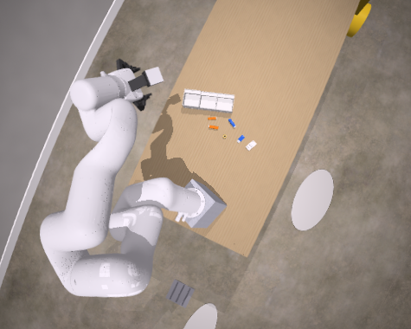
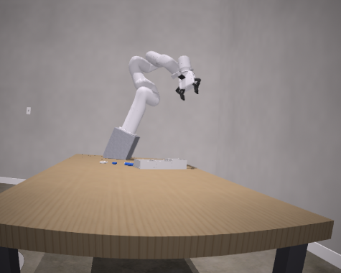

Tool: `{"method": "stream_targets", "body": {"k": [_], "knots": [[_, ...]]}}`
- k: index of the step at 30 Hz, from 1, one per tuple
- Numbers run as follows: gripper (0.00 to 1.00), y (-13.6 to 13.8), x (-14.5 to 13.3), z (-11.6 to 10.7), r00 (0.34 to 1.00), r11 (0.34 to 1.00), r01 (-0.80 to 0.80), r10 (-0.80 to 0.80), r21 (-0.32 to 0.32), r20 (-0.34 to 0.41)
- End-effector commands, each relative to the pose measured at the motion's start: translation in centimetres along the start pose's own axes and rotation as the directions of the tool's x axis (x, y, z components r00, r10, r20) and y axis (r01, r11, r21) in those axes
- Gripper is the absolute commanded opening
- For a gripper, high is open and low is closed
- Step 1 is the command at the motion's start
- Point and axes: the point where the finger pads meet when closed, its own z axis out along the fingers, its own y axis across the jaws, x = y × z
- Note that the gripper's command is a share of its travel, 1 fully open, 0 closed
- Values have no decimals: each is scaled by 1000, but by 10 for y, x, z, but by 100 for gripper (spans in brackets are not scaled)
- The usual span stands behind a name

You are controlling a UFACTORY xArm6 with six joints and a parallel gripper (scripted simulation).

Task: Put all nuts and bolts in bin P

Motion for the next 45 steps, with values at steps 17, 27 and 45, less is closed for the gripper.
{"method": "stream_targets", "body": {"k": [17, 27, 45], "knots": [[100, -2, 0, -1, 1000, 1000, 0, 0, 4, 0], [7, 31, -25, 72, 1000, 1000, 0, 0, 4, 0], [7, 67, -53, 154, 1000, 1000, 0, 0, 3, 0]]}}
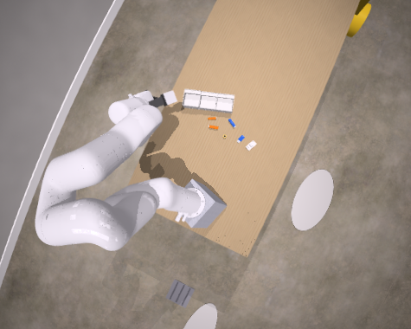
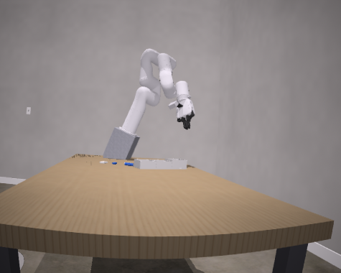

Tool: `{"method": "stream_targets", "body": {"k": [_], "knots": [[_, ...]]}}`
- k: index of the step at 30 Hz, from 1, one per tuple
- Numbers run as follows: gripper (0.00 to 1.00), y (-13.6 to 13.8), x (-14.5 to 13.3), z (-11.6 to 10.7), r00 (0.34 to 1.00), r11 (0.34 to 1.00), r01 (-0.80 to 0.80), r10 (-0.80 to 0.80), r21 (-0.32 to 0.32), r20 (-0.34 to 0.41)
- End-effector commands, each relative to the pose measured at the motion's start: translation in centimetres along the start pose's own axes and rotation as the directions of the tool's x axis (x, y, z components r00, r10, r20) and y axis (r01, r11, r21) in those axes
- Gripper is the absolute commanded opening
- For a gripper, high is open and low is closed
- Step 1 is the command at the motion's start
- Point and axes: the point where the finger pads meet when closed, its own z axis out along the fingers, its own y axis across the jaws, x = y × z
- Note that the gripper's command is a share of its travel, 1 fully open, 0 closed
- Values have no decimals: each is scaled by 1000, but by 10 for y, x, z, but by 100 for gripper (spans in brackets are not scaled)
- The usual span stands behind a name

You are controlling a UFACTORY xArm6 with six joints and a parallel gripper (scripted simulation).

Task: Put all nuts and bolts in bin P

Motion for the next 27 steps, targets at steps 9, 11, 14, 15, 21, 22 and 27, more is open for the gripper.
{"method": "stream_targets", "body": {"k": [9, 11, 14, 15, 21, 22, 27], "knots": [[7, 5, 44, 13, 994, 994, 86, -90, -73, -55], [7, 5, 44, 13, 994, 994, 86, -90, -73, -55], [7, 9, 58, 16, 991, 988, 113, -120, -102, -65], [7, 9, 58, 16, 991, 988, 113, -120, -102, -65], [7, 19, 85, 20, 981, 973, 164, -178, -164, -73], [7, 19, 85, 20, 981, 973, 164, -178, -164, -73], [7, 28, 105, 23, 970, 951, 214, -233, -223, -64]]}}
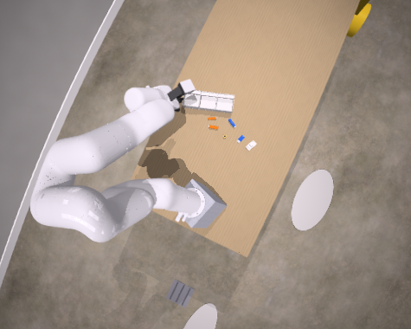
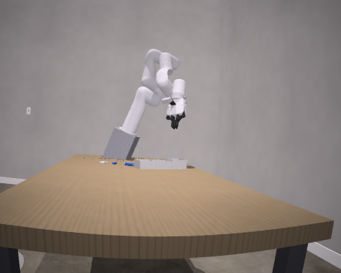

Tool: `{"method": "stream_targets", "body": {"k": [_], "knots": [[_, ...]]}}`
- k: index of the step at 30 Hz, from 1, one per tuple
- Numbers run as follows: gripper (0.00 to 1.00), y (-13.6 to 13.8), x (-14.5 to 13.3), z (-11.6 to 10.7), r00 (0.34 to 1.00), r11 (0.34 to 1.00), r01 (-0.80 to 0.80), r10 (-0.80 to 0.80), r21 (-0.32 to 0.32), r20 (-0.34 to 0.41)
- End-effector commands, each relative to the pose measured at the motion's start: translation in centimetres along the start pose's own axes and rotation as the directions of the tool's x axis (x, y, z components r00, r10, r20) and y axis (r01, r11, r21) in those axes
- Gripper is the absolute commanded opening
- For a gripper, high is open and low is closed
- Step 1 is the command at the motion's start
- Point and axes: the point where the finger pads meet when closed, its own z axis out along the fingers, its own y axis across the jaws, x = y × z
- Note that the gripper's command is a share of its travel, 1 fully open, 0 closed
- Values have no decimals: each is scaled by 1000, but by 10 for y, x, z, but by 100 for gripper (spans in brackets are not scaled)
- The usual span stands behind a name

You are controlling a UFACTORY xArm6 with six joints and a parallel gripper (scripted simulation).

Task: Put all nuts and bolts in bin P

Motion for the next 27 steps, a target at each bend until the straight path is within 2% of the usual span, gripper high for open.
{"method": "stream_targets", "body": {"k": [1, 3, 4, 10, 14, 17, 21, 26, 27], "knots": [[7, 11, 21, 7, 999, 998, 49, -48, -46, 20], [7, 11, 21, 7, 999, 998, 49, -48, -46, 20], [7, 16, 27, 9, 997, 994, 78, -76, -72, 25], [7, 27, 40, 14, 994, 990, 106, -103, -97, 34], [7, 39, 52, 18, 986, 977, 163, -155, -141, 62], [7, 44, 58, 20, 986, 977, 163, -155, -141, 62], [7, 59, 71, 24, 974, 960, 219, -203, -174, 102], [7, 70, 80, 27, 966, 951, 246, -226, -185, 125], [7, 77, 84, 28, 957, 942, 274, -248, -193, 149]]}}
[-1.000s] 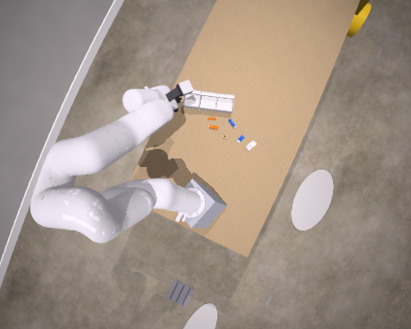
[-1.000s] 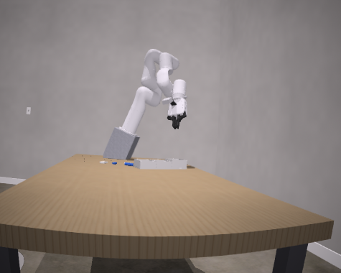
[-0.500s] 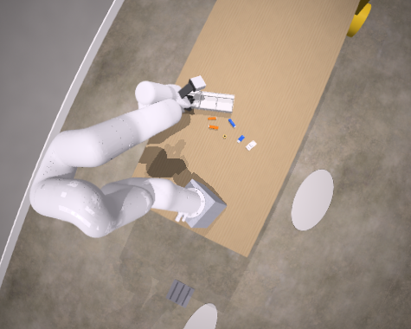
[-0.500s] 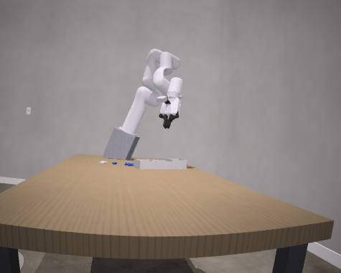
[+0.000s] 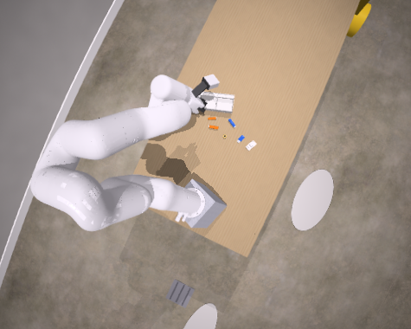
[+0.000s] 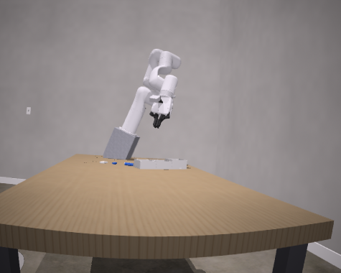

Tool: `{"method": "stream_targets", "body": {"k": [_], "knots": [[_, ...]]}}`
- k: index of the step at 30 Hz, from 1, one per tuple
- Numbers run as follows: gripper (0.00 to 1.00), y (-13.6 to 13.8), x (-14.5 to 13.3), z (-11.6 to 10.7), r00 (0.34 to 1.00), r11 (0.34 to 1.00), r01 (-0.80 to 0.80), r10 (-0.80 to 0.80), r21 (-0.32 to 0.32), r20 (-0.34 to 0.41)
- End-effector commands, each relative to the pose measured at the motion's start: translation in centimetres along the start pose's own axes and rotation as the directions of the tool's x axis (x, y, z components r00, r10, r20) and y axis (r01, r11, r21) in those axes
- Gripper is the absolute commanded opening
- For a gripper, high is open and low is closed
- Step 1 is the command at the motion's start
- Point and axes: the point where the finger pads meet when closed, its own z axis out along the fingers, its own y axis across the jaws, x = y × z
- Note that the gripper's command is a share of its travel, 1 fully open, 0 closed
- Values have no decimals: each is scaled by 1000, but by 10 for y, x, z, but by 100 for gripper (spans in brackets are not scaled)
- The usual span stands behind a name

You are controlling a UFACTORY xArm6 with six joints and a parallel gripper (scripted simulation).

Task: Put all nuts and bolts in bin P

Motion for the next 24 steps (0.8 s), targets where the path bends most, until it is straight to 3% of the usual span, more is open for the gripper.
{"method": "stream_targets", "body": {"k": [1, 13, 24], "knots": [[7, 16, 10, 5, 997, 999, 52, -51, -10, 50], [7, 50, 24, 16, 977, 987, 163, -159, -17, 140], [7, 80, 32, 25, 938, 964, 265, -267, 37, 220]]}}
